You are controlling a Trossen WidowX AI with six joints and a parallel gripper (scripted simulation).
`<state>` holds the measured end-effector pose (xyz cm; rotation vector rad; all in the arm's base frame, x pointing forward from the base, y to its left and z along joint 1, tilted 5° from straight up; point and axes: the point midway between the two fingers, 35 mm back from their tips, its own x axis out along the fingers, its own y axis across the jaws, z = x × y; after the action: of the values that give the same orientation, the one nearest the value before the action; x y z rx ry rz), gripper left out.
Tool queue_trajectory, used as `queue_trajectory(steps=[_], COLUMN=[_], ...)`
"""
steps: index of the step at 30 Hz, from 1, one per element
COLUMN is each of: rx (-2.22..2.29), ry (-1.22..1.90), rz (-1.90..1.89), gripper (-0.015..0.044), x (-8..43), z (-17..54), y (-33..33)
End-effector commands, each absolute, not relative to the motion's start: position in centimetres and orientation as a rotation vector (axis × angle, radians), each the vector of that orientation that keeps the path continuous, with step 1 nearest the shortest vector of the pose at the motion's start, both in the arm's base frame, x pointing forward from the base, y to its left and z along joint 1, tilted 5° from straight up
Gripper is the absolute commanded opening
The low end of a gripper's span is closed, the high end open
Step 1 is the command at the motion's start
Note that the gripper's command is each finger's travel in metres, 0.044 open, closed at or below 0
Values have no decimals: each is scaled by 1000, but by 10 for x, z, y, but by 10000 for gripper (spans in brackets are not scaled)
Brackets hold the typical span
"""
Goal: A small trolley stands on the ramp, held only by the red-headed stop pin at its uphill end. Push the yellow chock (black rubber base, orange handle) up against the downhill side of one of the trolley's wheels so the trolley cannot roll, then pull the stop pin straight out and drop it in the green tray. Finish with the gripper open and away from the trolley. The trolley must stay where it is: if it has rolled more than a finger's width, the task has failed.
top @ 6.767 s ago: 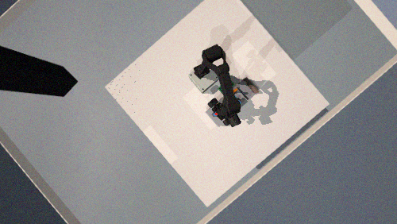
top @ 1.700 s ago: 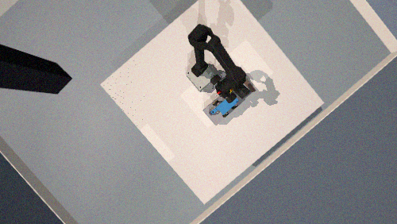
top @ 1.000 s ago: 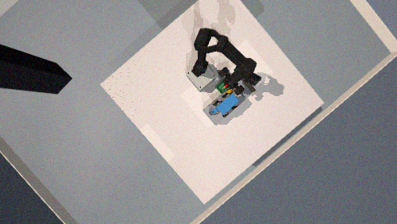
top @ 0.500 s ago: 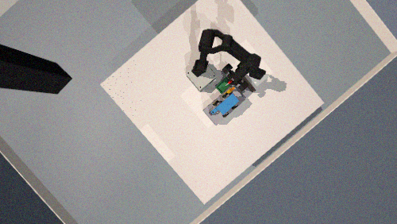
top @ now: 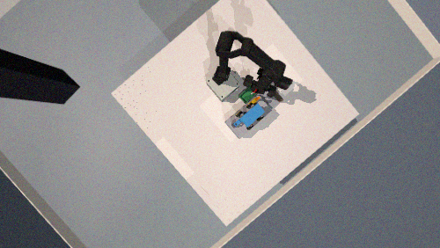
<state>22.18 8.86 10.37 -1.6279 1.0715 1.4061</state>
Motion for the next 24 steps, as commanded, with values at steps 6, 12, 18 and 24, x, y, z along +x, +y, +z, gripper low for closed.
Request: queue_trajectory(steps=[6,12,18,24], rx=[-1768,-1867,-1963,-2057], ry=[876,720,547,357], rz=[1596,1726,1844,1947], gripper=[0,0,0,0], x=[221,221,221,222], z=[103,103,103,104], y=[87,86,84,83])
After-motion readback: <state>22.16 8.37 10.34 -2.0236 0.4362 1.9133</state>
